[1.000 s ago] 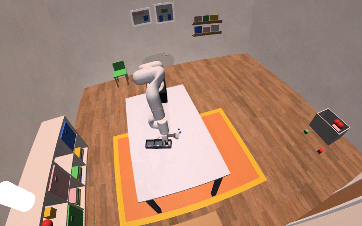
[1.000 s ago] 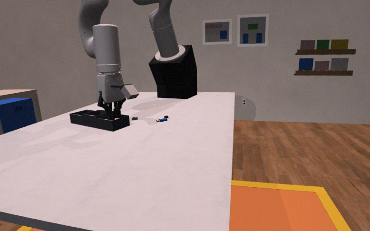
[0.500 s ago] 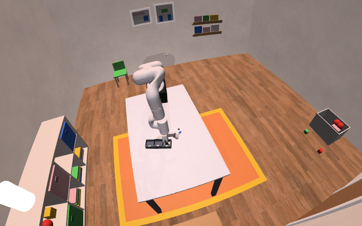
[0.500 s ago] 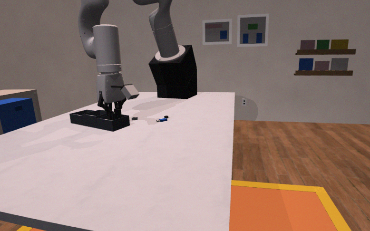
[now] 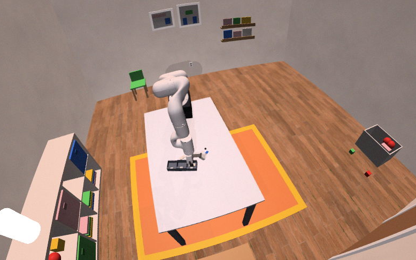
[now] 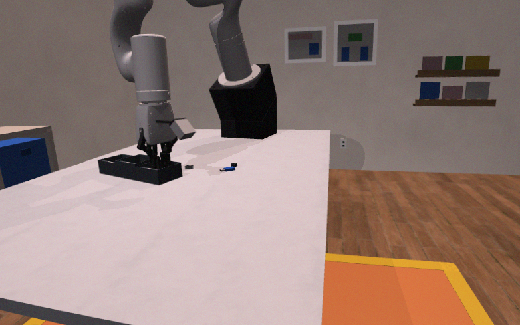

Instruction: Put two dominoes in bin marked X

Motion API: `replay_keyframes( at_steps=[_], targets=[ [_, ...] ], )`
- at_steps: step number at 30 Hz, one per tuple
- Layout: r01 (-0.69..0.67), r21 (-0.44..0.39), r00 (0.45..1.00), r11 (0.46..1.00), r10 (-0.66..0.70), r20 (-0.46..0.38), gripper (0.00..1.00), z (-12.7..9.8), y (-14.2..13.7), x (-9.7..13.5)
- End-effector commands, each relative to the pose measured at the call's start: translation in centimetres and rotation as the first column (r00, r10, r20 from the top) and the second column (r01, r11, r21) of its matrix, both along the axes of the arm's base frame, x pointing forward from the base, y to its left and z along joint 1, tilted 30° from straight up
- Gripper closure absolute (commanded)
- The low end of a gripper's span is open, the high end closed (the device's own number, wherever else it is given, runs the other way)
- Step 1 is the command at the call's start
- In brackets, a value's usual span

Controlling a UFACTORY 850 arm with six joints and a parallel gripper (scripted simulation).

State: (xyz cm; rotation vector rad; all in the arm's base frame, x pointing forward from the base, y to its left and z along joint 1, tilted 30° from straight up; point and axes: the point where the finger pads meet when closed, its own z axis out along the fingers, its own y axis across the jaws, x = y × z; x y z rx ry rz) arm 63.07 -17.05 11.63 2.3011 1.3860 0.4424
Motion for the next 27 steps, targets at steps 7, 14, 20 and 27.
replay_keyframes(
  at_steps=[7, 14, 20, 27],
  targets=[
    [0.000, 0.000, 1.000, 1.000, 0.000, 0.002, 0.69, 0.9, 0.2, -0.4],
    [0.000, 0.000, 1.000, 1.000, 0.000, 0.002, 0.69, 1.7, 0.3, -0.9],
    [0.000, 0.000, 1.000, 1.000, 0.000, 0.002, 0.69, 2.2, 0.4, -1.1],
    [0.000, 0.000, 1.000, 1.000, 0.000, 0.002, 0.69, 3.9, 0.8, -2.0]
  ],
)
